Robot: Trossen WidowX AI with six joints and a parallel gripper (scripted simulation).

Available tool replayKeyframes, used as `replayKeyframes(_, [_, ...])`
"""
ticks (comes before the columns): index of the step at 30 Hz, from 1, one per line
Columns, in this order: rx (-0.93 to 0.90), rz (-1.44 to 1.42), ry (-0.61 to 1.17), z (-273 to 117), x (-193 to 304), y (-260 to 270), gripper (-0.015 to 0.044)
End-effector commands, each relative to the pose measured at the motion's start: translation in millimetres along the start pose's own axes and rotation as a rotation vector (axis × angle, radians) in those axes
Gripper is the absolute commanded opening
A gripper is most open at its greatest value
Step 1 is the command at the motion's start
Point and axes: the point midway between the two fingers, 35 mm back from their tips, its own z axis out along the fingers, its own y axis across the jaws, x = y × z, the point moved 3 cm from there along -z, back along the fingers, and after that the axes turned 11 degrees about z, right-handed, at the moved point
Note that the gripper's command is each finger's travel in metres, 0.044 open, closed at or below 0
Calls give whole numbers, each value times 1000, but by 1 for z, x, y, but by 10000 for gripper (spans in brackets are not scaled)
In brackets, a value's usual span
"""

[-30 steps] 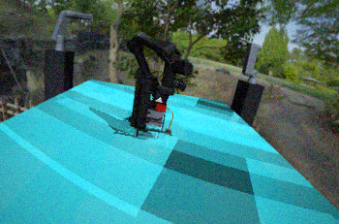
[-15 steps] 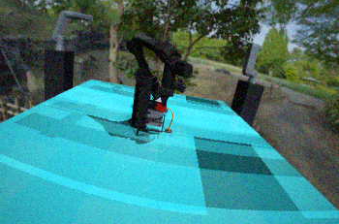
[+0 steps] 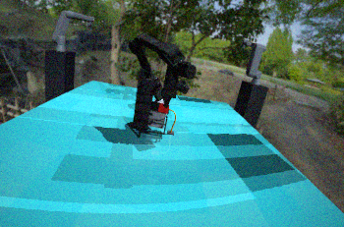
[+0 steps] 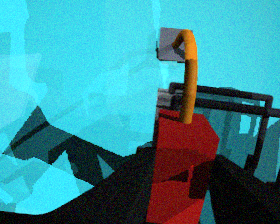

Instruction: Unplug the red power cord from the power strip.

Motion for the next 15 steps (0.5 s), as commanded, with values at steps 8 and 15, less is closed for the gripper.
replayKeyframes(8, [-3, -2, -10, -2, -21, 2, 0])
replayKeyframes(15, [-3, -3, -11, -3, -33, 4, 0])
